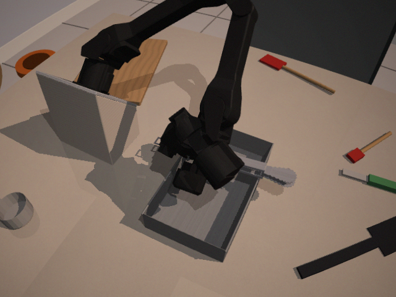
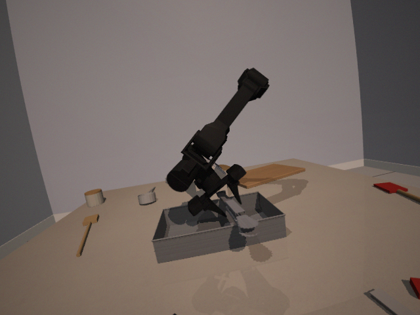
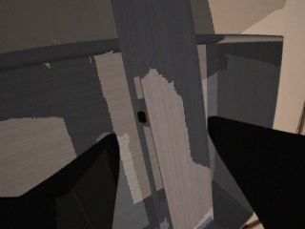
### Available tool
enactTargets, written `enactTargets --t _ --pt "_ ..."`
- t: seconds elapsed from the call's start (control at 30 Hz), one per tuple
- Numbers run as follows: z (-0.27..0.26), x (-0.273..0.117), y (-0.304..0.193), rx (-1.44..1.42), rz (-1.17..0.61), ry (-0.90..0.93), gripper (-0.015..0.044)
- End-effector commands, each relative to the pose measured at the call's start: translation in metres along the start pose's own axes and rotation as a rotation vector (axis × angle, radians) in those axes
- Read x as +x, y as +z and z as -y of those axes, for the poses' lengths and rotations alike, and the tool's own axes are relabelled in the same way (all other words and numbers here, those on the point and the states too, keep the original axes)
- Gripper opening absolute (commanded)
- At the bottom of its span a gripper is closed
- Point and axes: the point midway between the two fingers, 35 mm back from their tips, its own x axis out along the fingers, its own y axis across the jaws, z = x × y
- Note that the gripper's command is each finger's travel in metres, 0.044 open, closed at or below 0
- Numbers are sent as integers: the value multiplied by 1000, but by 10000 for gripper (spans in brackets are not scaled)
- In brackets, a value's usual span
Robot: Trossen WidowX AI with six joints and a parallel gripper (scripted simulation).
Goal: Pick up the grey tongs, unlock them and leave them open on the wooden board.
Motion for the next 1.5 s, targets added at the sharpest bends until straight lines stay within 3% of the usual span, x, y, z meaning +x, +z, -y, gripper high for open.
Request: enactTargets --t 0.0,0.17,0.47,0.73,1.0,1.47 --pt "0 0 0 0 0 0 234" --pt "0 0 0 0 0 0 103" --pt "0 0 0 0 0 0 43" --pt "3 -9 -1 1 -2 6 -150" --pt "36 -66 -1 4 2 -5 -150" --pt "37 -67 0 4 6 0 -150"
